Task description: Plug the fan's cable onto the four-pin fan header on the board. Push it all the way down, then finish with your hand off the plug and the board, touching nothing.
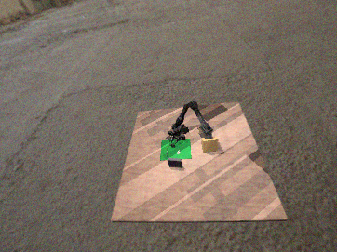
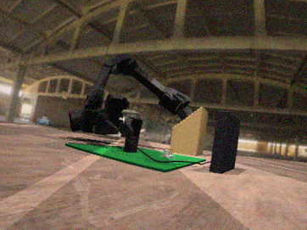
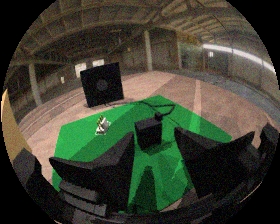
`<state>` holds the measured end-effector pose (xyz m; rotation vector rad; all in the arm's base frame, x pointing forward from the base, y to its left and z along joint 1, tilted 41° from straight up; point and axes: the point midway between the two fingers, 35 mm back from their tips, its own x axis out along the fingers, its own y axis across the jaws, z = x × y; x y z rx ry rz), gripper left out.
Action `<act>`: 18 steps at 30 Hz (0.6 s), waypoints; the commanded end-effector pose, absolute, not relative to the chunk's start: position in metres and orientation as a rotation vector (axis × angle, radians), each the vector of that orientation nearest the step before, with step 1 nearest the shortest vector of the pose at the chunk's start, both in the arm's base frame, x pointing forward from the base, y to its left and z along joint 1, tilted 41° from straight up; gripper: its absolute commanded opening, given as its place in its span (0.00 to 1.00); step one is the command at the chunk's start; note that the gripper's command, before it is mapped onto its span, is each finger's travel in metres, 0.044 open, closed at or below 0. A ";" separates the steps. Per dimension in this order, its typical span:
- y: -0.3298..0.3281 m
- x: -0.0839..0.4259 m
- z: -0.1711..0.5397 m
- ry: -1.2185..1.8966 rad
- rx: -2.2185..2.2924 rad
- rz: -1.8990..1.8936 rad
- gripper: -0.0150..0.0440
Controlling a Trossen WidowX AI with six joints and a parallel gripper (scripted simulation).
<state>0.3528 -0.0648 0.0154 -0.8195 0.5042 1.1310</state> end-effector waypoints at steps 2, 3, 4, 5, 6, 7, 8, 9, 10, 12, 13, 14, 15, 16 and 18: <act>-0.069 0.349 0.030 0.499 -0.826 1.131 0.60; -0.070 0.348 0.033 0.499 -0.826 1.131 0.60; -0.071 0.346 0.036 0.499 -0.826 1.131 0.60; -0.072 0.345 0.039 0.499 -0.826 1.131 0.60; -0.072 0.344 0.042 0.499 -0.827 1.131 0.60; -0.073 0.343 0.045 0.499 -0.827 1.131 0.60; -0.074 0.342 0.048 0.499 -0.827 1.130 0.60; -0.074 0.340 0.051 0.499 -0.827 1.130 0.60; -0.075 0.339 0.054 0.499 -0.827 1.130 0.60; -0.076 0.336 0.059 0.499 -0.827 1.130 0.60; -0.077 0.335 0.062 0.499 -0.827 1.130 0.60; -0.077 0.333 0.065 0.499 -0.827 1.130 0.60; -0.078 0.332 0.068 0.499 -0.827 1.130 0.60; -0.079 0.331 0.071 0.499 -0.827 1.130 0.60; -0.080 0.328 0.077 0.499 -0.827 1.130 0.60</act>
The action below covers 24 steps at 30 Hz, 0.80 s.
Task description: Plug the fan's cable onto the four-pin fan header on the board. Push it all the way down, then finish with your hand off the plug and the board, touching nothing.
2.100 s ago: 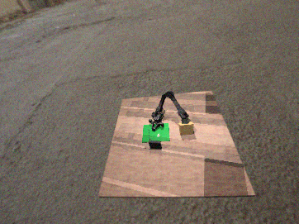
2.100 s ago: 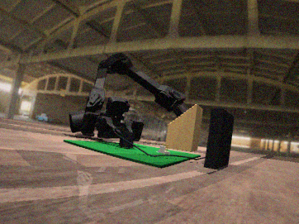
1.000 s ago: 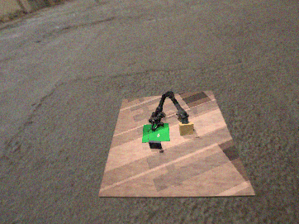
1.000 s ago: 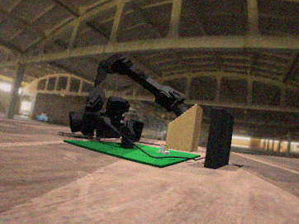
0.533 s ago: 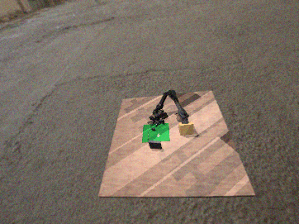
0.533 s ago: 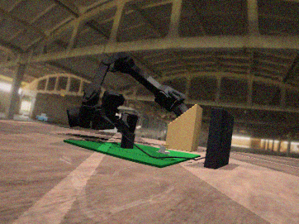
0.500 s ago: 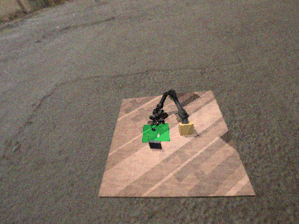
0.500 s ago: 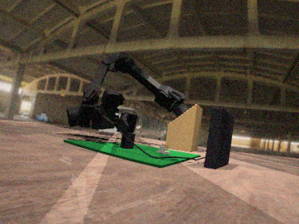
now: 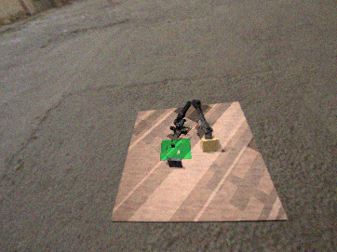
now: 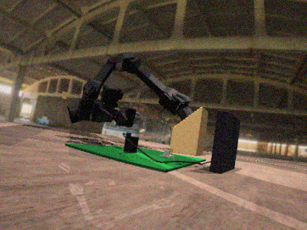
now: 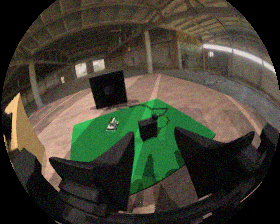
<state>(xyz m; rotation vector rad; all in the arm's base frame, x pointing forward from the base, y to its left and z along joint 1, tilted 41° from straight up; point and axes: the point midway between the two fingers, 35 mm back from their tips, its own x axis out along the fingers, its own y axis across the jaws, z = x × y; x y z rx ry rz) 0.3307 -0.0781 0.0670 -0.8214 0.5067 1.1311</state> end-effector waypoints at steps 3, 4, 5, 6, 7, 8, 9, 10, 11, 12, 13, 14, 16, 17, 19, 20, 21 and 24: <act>-0.081 0.324 0.084 0.498 -0.827 1.130 0.60; -0.080 0.324 0.083 0.503 -0.827 1.131 0.60; -0.079 0.324 0.082 0.516 -0.828 1.135 0.60; -0.078 0.323 0.080 0.538 -0.828 1.140 0.60; -0.077 0.323 0.078 0.564 -0.829 1.147 0.60; -0.075 0.323 0.075 0.591 -0.831 1.152 0.60; -0.074 0.322 0.073 0.617 -0.833 1.157 0.60; -0.073 0.322 0.071 0.644 -0.835 1.162 0.60; -0.072 0.321 0.068 0.670 -0.838 1.165 0.60; -0.071 0.321 0.066 0.697 -0.841 1.168 0.60; -0.070 0.321 0.064 0.723 -0.844 1.171 0.60; -0.069 0.320 0.062 0.752 -0.848 1.173 0.60; -0.067 0.319 0.058 0.811 -0.858 1.174 0.60; -0.066 0.319 0.056 0.840 -0.864 1.174 0.60; -0.064 0.318 0.052 0.898 -0.876 1.170 0.60; -0.063 0.318 0.050 0.926 -0.883 1.167 0.60; -0.063 0.317 0.049 0.955 -0.891 1.164 0.60; -0.061 0.316 0.045 1.038 -0.916 1.147 0.60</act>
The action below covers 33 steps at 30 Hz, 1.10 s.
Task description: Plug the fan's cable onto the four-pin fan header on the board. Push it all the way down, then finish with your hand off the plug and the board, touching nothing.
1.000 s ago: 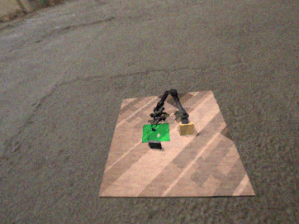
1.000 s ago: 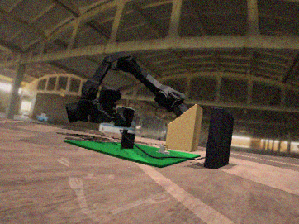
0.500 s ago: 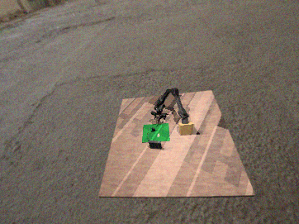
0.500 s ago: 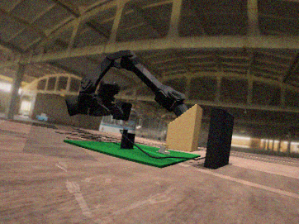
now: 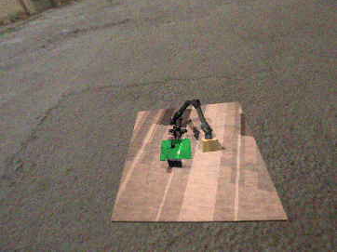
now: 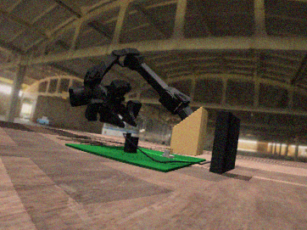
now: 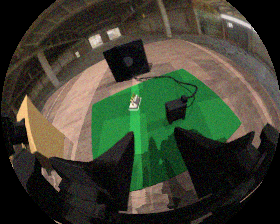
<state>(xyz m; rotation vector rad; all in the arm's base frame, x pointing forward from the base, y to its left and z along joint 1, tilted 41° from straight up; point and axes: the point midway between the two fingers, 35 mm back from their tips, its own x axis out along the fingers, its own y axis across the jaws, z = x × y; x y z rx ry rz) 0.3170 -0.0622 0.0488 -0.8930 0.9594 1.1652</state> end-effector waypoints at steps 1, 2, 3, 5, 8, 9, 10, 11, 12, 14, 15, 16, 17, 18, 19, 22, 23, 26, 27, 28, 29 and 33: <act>-0.060 0.316 0.043 1.065 -0.925 1.140 0.60; -0.060 0.316 0.042 1.092 -0.935 1.132 0.60; -0.060 0.316 0.041 1.118 -0.945 1.123 0.60; -0.059 0.315 0.040 1.169 -0.967 1.102 0.60; -0.058 0.315 0.038 1.242 -1.002 1.065 0.60; -0.058 0.315 0.037 1.265 -1.015 1.051 0.60; -0.058 0.316 0.037 1.288 -1.027 1.036 0.60; -0.058 0.316 0.037 1.310 -1.041 1.021 0.60; -0.057 0.316 0.037 1.332 -1.054 1.004 0.60; -0.057 0.317 0.037 1.372 -1.082 0.969 0.60; -0.057 0.317 0.037 1.392 -1.097 0.950 0.60; -0.056 0.317 0.038 1.410 -1.112 0.930 0.60; -0.056 0.318 0.038 1.428 -1.126 0.910 0.60; -0.056 0.318 0.038 1.445 -1.142 0.889 0.60; -0.056 0.319 0.039 1.462 -1.157 0.867 0.60; -0.055 0.321 0.041 1.503 -1.202 0.801 0.60; -0.054 0.321 0.042 1.516 -1.218 0.778 0.60; -0.053 0.323 0.046 1.547 -1.265 0.705 0.60; -0.052 0.324 0.047 1.556 -1.280 0.679 0.60; -0.052 0.325 0.049 1.564 -1.296 0.653 0.60; -0.051 0.326 0.050 1.571 -1.312 0.627 0.60; -0.048 0.330 0.057 1.590 -1.375 0.517 0.60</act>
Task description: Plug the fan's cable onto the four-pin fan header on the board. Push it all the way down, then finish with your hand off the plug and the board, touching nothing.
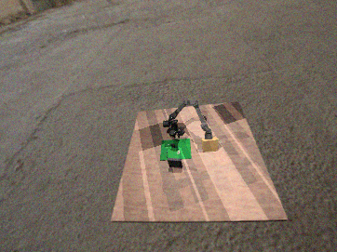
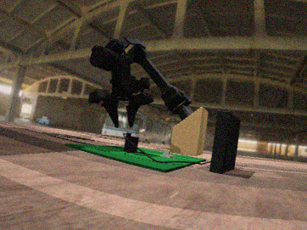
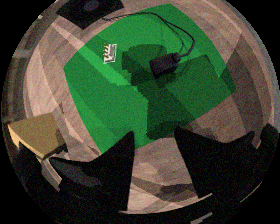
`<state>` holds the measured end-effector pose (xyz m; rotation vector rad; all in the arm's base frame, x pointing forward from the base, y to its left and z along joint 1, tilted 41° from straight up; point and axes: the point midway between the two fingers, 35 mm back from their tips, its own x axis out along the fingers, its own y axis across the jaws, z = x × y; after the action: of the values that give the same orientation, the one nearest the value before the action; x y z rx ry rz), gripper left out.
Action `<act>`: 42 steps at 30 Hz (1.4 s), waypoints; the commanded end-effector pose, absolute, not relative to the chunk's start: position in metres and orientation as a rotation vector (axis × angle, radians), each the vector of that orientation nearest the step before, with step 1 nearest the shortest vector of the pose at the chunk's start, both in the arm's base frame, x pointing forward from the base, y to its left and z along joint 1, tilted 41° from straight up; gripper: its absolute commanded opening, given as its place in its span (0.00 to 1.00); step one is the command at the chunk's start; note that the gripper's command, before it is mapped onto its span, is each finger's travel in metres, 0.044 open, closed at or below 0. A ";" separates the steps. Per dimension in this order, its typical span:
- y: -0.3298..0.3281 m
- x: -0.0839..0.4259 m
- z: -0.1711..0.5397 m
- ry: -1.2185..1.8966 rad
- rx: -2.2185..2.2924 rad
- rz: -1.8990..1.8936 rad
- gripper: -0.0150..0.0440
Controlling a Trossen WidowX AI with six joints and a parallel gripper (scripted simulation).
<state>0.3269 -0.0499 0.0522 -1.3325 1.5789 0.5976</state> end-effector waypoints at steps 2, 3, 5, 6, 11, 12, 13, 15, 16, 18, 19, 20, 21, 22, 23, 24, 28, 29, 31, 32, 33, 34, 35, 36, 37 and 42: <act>-0.046 0.332 0.061 1.593 -1.406 0.460 0.60; -0.045 0.333 0.063 1.594 -1.422 0.431 0.60; -0.042 0.335 0.067 1.591 -1.452 0.372 0.60; -0.041 0.336 0.069 1.589 -1.464 0.348 0.60; -0.043 0.334 0.065 1.593 -1.440 0.405 0.69; -0.043 0.334 0.065 1.593 -1.440 0.405 0.74; -0.042 0.334 0.066 1.593 -1.433 0.385 0.78; -0.032 0.337 0.067 1.590 -1.360 0.302 0.87; -0.025 0.339 0.068 1.585 -1.304 0.240 0.91; -0.010 0.342 0.071 1.572 -1.194 0.119 1.00; -0.003 0.343 0.072 1.563 -1.138 0.059 1.00; 0.005 0.344 0.073 1.552 -1.083 0.000 1.00; 0.012 0.345 0.074 1.539 -1.027 -0.059 1.00; 0.019 0.346 0.076 1.525 -0.971 -0.117 1.00; 0.028 0.346 0.077 1.507 -0.916 -0.173 1.00; 0.036 0.347 0.078 1.488 -0.860 -0.228 1.00; 0.065 0.346 0.083 1.400 -0.636 -0.447 1.00; 0.071 0.345 0.084 1.379 -0.590 -0.491 1.00; 0.076 0.345 0.085 1.361 -0.552 -0.526 1.00; 0.076 0.345 0.085 1.361 -0.552 -0.526 1.00; 0.076 0.345 0.085 1.361 -0.552 -0.526 1.00; 0.076 0.345 0.085 1.361 -0.552 -0.526 1.00; 0.076 0.345 0.085 1.361 -0.552 -0.526 1.00; 0.076 0.345 0.085 1.361 -0.552 -0.526 1.00; 0.076 0.345 0.085 1.361 -0.552 -0.526 1.00; 0.076 0.345 0.085 1.361 -0.552 -0.526 1.00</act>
<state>0.3444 0.0746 0.0834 -0.5792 1.3769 -0.4913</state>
